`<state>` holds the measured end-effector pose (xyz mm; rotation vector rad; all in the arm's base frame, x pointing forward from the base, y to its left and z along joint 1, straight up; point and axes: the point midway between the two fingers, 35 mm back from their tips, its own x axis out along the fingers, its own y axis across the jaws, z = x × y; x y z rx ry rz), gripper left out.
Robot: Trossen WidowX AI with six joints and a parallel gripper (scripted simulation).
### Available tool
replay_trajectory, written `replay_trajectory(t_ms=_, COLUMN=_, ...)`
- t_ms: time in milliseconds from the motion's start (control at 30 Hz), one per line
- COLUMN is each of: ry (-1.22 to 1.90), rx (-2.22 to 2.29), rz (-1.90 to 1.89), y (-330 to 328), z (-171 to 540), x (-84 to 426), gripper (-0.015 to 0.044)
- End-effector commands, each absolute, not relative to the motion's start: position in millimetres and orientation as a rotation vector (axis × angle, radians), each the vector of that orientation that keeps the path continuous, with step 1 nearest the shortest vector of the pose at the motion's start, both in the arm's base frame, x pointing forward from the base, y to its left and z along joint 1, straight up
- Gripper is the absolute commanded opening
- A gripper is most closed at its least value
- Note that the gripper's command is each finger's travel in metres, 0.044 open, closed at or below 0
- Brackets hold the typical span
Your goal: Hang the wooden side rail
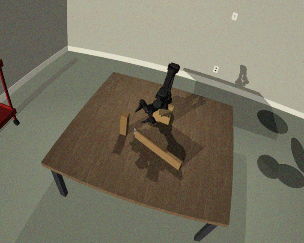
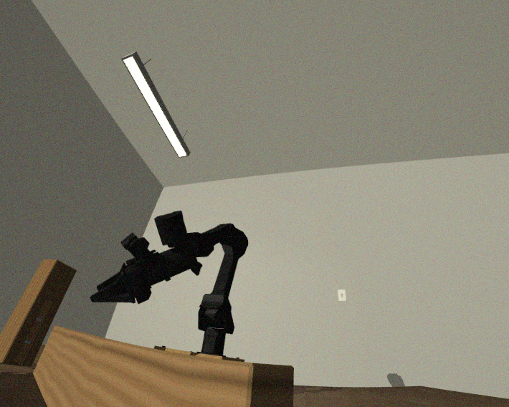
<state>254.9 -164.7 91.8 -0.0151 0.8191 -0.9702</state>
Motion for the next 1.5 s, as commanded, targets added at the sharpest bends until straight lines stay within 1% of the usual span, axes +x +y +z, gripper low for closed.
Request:
replay_trajectory(t_ms=0, ry=0.417, rx=0.450, rz=-1.250, y=-157.6, z=87.8, x=251.4, gripper=0.0440)
replay_trajectory(t_ms=1067, ry=0.432, rx=0.440, rz=-1.244, y=-157.5, z=87.8, x=252.7, gripper=0.0440)
replay_trajectory(t_ms=1233, ry=0.798, rx=0.177, rz=-1.041, y=-153.6, z=87.5, x=282.3, gripper=0.0440)
replay_trajectory(t_ms=1467, ry=1.250, rx=-0.210, rz=-0.546, y=-143.4, z=88.1, x=319.6, gripper=0.0440)
